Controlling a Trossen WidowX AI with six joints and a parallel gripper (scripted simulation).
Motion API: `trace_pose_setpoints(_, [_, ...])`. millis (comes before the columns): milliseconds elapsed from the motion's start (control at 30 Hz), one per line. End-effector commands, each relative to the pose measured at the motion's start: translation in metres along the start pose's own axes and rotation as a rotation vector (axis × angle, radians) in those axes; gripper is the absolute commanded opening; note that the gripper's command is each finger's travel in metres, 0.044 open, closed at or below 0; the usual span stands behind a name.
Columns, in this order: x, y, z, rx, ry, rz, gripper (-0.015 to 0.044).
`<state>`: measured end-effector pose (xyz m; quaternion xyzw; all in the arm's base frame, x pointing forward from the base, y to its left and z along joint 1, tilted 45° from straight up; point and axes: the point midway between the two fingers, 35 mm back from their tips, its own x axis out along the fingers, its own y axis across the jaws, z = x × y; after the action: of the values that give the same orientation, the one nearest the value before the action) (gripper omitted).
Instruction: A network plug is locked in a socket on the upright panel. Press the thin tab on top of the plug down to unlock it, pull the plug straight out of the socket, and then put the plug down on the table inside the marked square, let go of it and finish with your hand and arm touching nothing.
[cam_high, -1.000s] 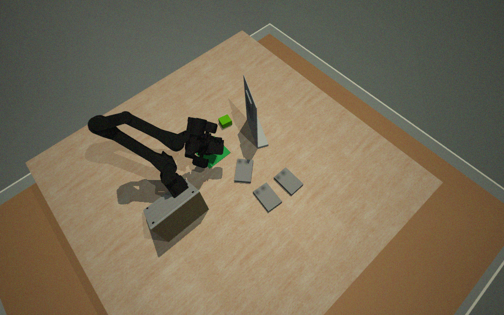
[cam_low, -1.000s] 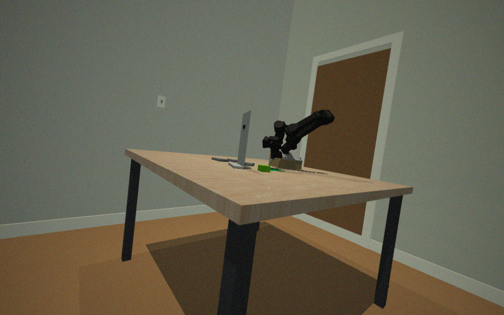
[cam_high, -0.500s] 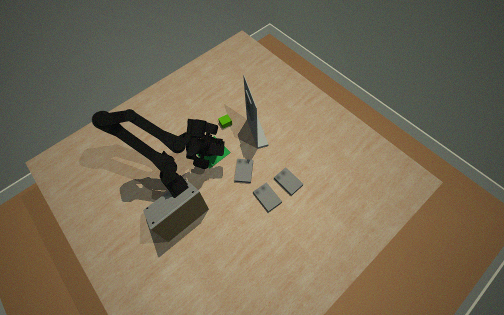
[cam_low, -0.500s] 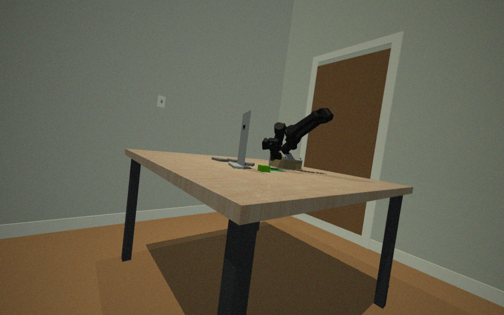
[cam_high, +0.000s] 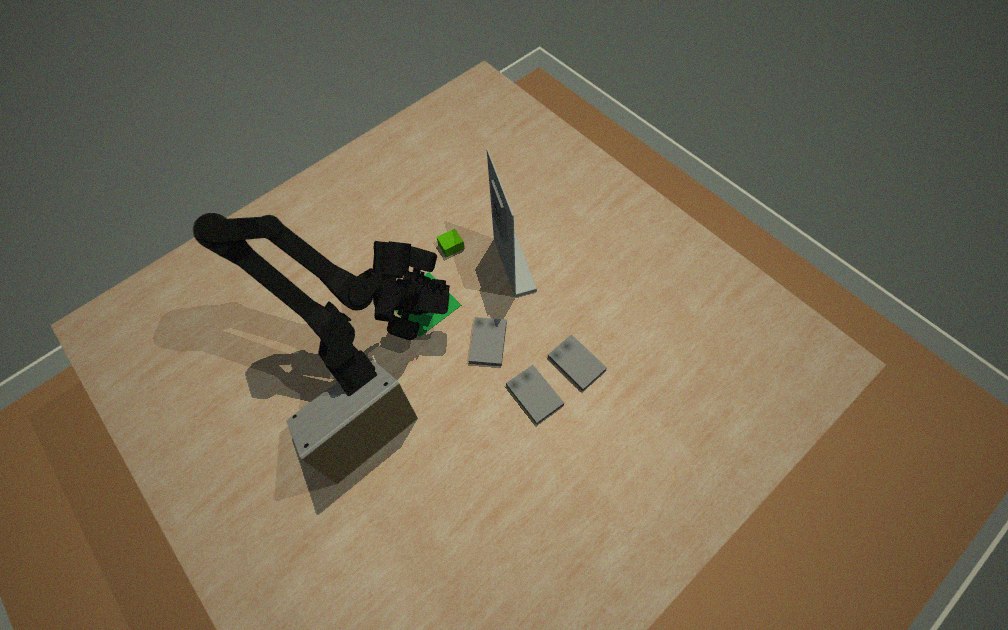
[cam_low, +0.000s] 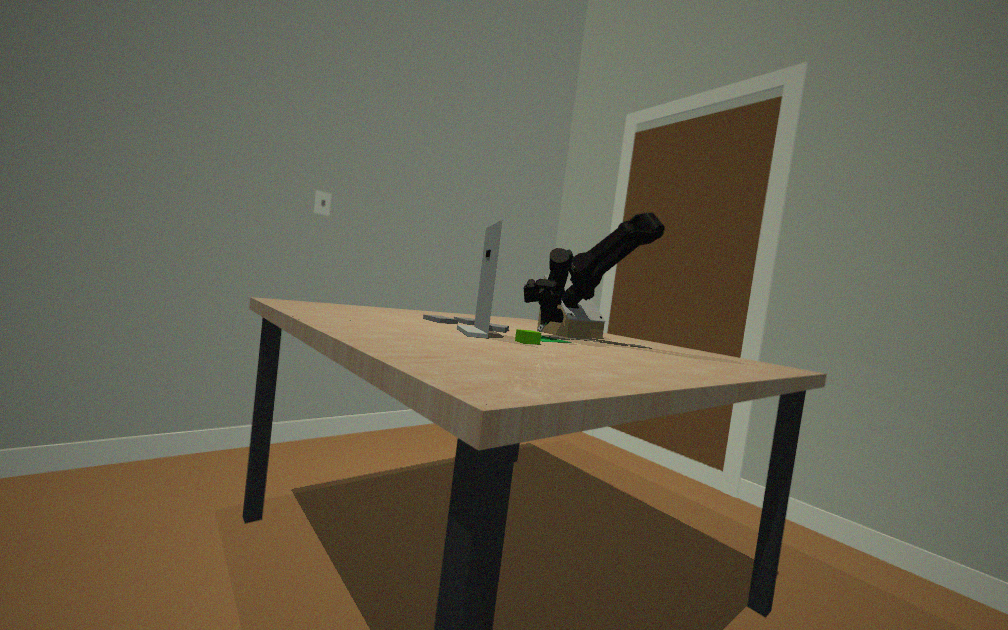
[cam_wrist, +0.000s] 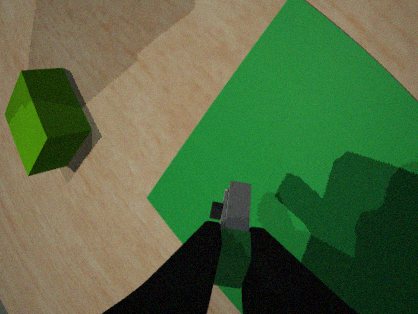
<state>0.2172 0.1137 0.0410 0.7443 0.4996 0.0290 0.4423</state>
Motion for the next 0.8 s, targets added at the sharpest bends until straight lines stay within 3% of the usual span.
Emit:
trace_pose_setpoints(0, [0.0019, -0.0035, 0.0003, 0.012, -0.003, -0.004, 0.0000])
trace_pose_setpoints(767, [0.0113, -0.0120, -0.0038, 0.018, 0.003, 0.003, 0.0000])
